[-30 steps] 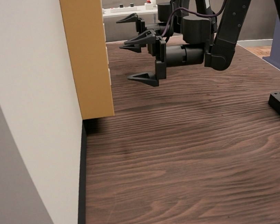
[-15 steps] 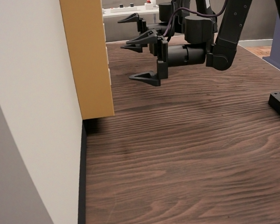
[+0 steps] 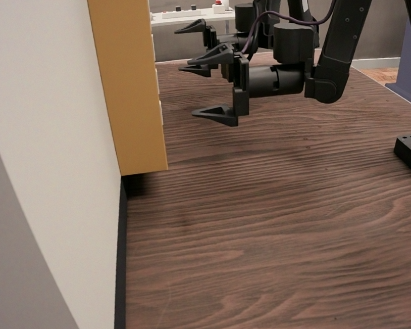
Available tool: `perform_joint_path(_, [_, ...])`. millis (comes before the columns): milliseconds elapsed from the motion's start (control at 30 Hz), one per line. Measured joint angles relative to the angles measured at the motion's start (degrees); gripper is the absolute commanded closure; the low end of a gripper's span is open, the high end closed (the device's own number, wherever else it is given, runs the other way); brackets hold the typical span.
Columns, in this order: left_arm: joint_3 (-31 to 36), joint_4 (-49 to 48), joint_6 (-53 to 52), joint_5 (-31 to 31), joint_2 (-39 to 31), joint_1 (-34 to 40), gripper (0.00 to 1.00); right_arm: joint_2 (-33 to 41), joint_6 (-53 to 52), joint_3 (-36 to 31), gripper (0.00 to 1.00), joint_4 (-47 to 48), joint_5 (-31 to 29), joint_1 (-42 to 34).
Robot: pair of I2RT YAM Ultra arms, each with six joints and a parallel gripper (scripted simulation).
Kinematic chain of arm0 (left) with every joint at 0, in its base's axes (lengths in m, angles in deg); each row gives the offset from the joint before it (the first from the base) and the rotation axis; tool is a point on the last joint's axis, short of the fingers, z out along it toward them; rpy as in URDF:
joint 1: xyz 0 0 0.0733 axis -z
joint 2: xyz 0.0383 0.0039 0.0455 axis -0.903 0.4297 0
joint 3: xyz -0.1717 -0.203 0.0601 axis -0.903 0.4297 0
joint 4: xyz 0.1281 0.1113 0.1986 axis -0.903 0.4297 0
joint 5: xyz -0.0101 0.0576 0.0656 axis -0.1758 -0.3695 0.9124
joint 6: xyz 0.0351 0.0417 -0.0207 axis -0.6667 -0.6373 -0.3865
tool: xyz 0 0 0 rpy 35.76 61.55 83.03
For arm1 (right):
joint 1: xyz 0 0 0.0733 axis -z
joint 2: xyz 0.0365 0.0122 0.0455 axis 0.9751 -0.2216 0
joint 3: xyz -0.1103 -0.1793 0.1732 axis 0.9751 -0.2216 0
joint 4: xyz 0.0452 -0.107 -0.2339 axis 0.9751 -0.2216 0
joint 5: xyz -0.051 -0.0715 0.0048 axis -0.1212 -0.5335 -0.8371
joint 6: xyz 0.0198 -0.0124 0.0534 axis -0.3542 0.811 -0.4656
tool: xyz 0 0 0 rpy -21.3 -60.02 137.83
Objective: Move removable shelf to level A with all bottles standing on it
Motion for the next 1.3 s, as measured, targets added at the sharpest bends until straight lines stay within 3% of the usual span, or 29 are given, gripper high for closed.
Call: perform_joint_path(1300, [1.18,-0.63,0.00,0.63,-0.61,0.55,0.00,0.66,0.00,-1.07,0.00,0.48,-0.76,-0.68])
